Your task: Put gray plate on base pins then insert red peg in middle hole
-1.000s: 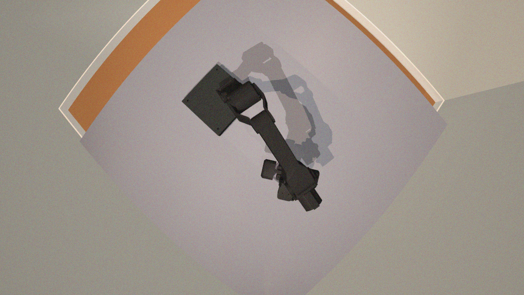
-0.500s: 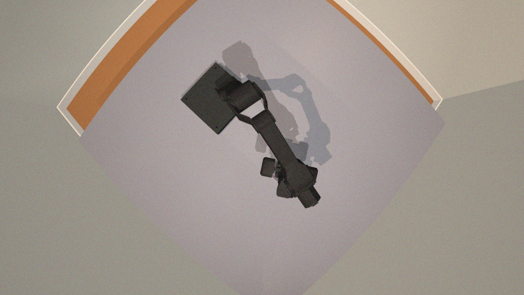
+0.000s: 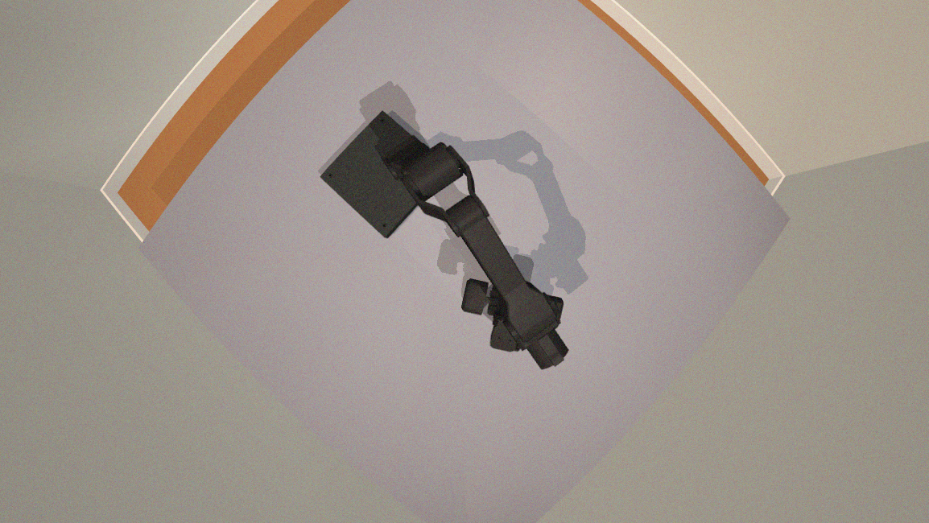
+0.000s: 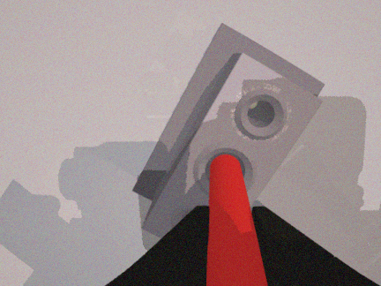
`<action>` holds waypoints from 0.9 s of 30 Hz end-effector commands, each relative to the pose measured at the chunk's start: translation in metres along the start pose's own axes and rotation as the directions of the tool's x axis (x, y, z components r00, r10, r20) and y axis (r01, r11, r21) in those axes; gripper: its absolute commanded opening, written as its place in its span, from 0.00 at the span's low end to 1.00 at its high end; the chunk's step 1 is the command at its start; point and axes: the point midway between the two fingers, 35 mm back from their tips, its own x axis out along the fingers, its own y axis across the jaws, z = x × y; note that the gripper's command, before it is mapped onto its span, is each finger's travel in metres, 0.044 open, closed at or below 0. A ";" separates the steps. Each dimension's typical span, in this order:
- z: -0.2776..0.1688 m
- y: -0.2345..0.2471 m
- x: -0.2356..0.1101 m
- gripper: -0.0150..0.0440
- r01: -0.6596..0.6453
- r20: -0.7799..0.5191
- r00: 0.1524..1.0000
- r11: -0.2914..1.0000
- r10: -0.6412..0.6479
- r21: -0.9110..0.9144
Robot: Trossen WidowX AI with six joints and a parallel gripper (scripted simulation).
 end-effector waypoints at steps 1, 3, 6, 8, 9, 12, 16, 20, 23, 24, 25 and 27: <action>0.001 0.001 0.001 0.25 -0.002 0.002 1.000 1.000 0.002 0.000; 0.001 0.001 0.001 0.25 -0.002 0.002 1.000 1.000 0.002 0.000; 0.001 0.001 0.001 0.25 -0.002 0.002 1.000 1.000 0.002 0.000; 0.000 0.000 0.001 0.25 0.000 0.000 1.000 1.000 0.000 0.000; 0.000 0.000 0.001 0.25 0.000 0.000 1.000 1.000 0.000 0.000; 0.000 0.000 0.001 0.25 0.000 0.000 1.000 1.000 0.000 0.000; 0.000 0.000 0.001 0.30 0.000 0.000 1.000 1.000 0.000 0.000; 0.000 0.000 0.001 0.48 0.000 0.000 1.000 1.000 0.000 0.000; 0.000 0.000 0.001 0.51 0.000 0.000 1.000 1.000 0.000 0.000; 0.000 0.000 0.001 0.51 0.000 0.000 1.000 1.000 0.000 0.000; 0.000 0.000 0.001 0.51 0.000 0.000 1.000 1.000 0.000 0.000; 0.000 0.000 0.001 0.51 0.000 0.000 1.000 1.000 0.000 0.000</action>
